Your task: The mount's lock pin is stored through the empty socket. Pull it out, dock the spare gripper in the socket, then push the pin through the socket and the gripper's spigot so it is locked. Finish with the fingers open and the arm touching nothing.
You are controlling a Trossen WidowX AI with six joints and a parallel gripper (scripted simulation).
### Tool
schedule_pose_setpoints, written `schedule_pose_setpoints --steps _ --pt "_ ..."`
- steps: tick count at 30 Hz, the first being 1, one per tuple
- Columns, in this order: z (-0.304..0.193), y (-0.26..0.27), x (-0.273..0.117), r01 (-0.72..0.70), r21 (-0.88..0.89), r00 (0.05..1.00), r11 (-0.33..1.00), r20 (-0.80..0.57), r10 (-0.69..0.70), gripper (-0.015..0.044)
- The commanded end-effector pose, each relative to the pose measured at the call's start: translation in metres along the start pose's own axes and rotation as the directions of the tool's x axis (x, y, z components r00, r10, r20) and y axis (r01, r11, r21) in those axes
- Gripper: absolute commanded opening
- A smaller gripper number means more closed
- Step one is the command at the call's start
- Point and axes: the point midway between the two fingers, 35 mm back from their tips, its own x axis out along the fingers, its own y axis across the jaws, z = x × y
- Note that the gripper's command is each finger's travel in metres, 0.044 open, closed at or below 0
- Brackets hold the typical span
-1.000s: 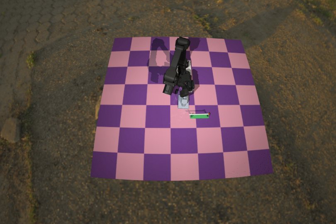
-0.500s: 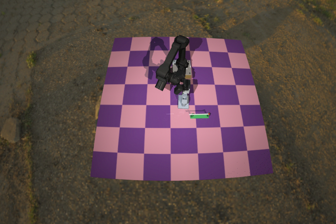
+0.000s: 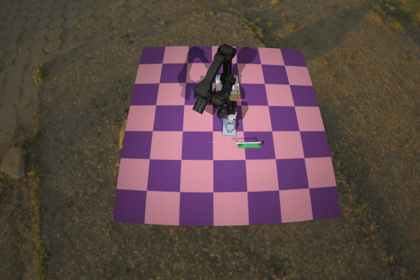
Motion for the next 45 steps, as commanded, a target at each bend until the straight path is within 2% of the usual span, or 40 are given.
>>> schedule_pose_setpoints --steps 1,45 --pt "-0.002 0.0 0.003 0.011 -0.024 1.0 1.0 0.011 -0.011 0.0" --pt "-0.049 0.001 0.031 0.005 -0.032 1.0 0.999 0.006 -0.005 0.0"
